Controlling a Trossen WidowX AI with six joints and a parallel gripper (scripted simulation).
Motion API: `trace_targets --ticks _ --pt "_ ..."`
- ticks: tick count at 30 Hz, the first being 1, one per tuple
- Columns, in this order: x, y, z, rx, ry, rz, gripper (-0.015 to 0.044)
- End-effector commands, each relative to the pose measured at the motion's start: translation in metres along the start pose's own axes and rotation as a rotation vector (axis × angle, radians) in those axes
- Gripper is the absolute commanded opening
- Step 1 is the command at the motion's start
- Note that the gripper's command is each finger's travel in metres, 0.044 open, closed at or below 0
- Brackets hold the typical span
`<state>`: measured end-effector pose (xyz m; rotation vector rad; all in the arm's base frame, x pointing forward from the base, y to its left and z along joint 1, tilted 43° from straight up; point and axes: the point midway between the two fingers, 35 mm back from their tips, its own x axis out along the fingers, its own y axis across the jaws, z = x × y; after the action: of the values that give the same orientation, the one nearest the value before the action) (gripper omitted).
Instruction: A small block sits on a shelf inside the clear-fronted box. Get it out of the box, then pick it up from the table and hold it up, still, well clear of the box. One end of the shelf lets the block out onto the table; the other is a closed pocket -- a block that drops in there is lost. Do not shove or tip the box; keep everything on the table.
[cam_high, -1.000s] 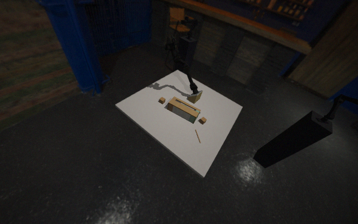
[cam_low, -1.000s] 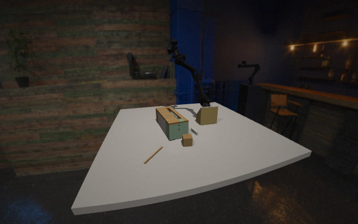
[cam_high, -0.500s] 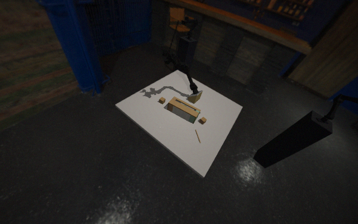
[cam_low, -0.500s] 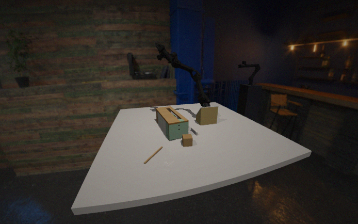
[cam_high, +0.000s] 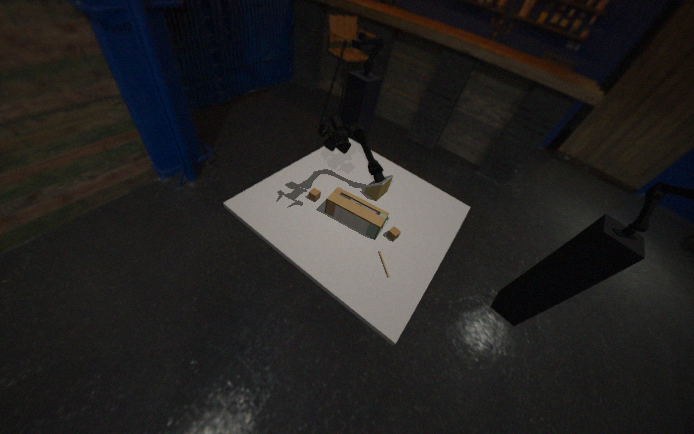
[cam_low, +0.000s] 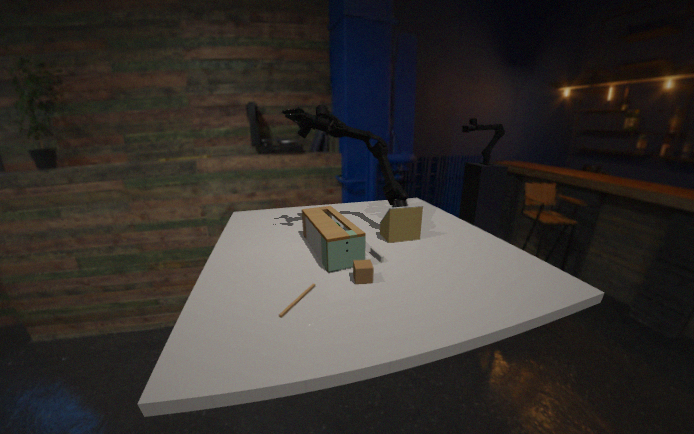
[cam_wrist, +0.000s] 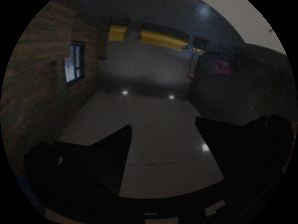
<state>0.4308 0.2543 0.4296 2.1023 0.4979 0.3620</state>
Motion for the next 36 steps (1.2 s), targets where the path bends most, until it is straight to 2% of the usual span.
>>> trace_targets --ticks 1,6,12,19,26,36 --pt "0.003 -0.061 0.050 -0.066 -0.172 -0.191 0.0400" --pt "-0.013 -0.119 0.100 -0.143 -0.349 -0.408 0.0400" --pt "-0.057 -0.182 0.157 -0.250 -0.552 -0.699 0.0400" --pt "-0.138 -0.236 0.212 -0.398 -0.771 -1.097 0.0400" --pt "-0.231 -0.255 0.242 -0.547 -0.935 -1.524 0.0400" --pt "-0.240 -0.255 0.244 -0.561 -0.946 -1.565 0.0400"
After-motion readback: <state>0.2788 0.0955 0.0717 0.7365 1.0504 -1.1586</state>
